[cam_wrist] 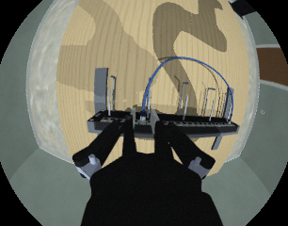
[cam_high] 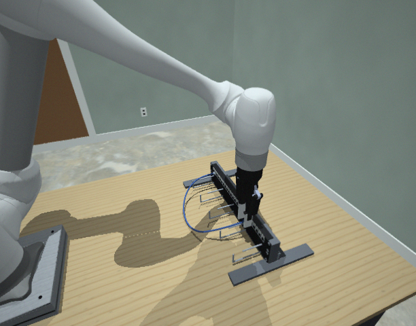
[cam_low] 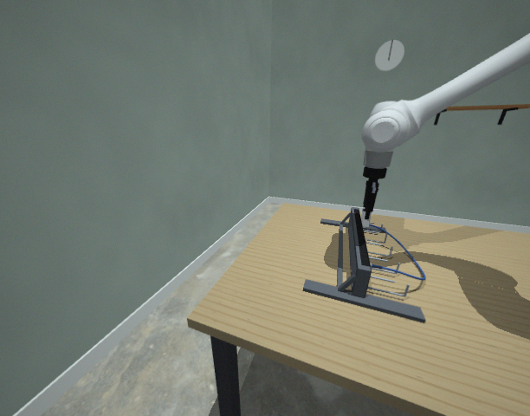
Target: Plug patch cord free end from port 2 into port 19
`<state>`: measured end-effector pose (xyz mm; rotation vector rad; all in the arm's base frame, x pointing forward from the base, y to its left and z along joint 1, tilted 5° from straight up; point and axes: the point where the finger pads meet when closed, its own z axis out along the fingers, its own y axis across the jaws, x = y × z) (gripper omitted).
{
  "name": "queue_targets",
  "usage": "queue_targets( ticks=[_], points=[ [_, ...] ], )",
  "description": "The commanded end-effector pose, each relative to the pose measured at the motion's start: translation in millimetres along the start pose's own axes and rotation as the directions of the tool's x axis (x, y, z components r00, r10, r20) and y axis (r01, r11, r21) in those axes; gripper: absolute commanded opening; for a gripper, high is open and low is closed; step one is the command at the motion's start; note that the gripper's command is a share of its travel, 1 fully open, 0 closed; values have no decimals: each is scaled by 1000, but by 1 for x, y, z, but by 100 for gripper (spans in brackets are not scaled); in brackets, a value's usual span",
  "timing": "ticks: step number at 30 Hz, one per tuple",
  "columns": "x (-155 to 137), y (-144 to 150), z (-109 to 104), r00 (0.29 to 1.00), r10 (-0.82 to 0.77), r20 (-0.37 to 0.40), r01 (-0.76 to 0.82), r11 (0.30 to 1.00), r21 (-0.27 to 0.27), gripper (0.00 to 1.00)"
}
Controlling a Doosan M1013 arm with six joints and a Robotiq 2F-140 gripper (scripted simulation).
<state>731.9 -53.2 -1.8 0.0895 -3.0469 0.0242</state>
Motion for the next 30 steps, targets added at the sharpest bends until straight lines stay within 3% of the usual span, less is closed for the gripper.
queue_targets(
  ticks=[1, 14, 30],
  points=[
    [0, 0, 0, 1000, 0, 0, 0, 1000, 0, 22],
    [0, 0, -6, 1000, 0, 0, 0, 1000, 0, 22],
    [0, 0, -45, 1000, 0, 0, 0, 1000, 0, 22]
  ],
)
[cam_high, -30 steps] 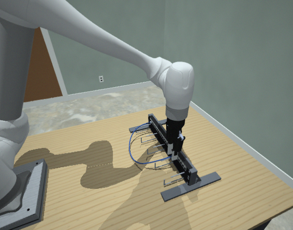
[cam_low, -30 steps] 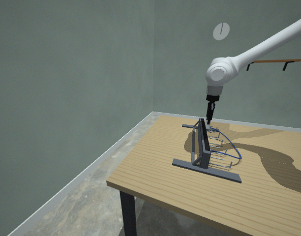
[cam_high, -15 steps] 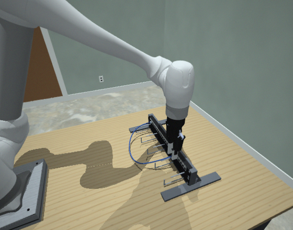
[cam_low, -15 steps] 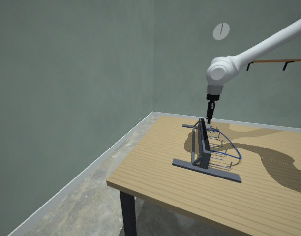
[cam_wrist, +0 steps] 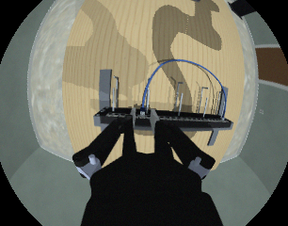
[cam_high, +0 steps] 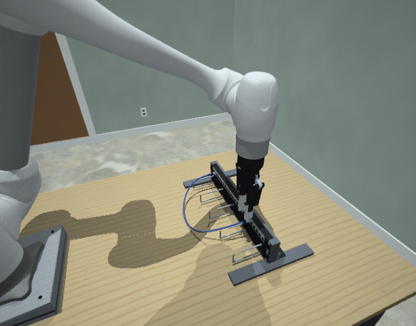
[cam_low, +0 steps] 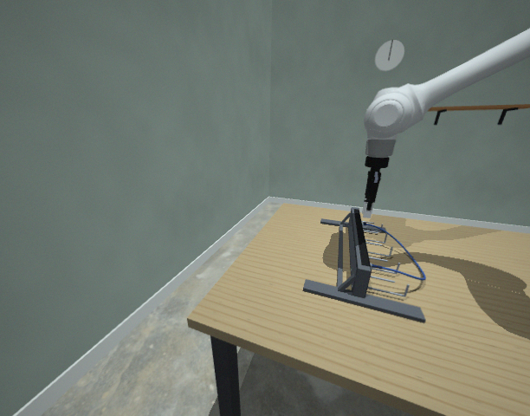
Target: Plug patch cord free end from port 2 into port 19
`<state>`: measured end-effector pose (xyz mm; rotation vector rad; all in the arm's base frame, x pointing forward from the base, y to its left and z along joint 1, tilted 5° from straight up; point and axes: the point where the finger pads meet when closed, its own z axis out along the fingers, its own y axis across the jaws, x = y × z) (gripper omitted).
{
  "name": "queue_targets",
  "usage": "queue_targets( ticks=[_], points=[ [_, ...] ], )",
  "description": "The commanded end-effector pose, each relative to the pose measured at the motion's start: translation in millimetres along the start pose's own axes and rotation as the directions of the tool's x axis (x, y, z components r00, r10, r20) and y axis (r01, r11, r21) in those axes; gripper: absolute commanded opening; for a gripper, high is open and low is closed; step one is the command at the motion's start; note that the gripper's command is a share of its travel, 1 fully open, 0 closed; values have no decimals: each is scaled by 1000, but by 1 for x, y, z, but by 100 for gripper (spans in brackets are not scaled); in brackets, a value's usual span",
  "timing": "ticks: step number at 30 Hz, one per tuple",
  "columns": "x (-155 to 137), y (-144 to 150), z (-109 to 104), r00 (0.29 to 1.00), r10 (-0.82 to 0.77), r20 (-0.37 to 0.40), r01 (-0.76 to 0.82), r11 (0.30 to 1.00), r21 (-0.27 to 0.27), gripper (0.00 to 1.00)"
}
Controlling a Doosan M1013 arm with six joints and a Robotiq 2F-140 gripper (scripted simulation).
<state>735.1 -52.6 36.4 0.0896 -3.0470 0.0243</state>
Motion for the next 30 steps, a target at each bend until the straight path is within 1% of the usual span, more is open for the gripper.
queue_targets(
  ticks=[1, 7, 12, 23, 24, 30],
  points=[
    [0, 0, -10, 1000, 0, 0, 0, 1000, 0, 22],
    [0, 0, -28, 1000, 0, 0, 0, 1000, 0, 22],
    [0, 0, -37, 1000, 0, 0, 0, 1000, 0, 22],
    [0, 0, -42, 1000, 0, 0, 0, 1000, 0, 22],
    [0, 0, -42, 1000, 0, 0, 0, 1000, 0, 0],
    [0, 0, -42, 1000, 0, 0, 0, 1000, 0, 0]
  ],
)
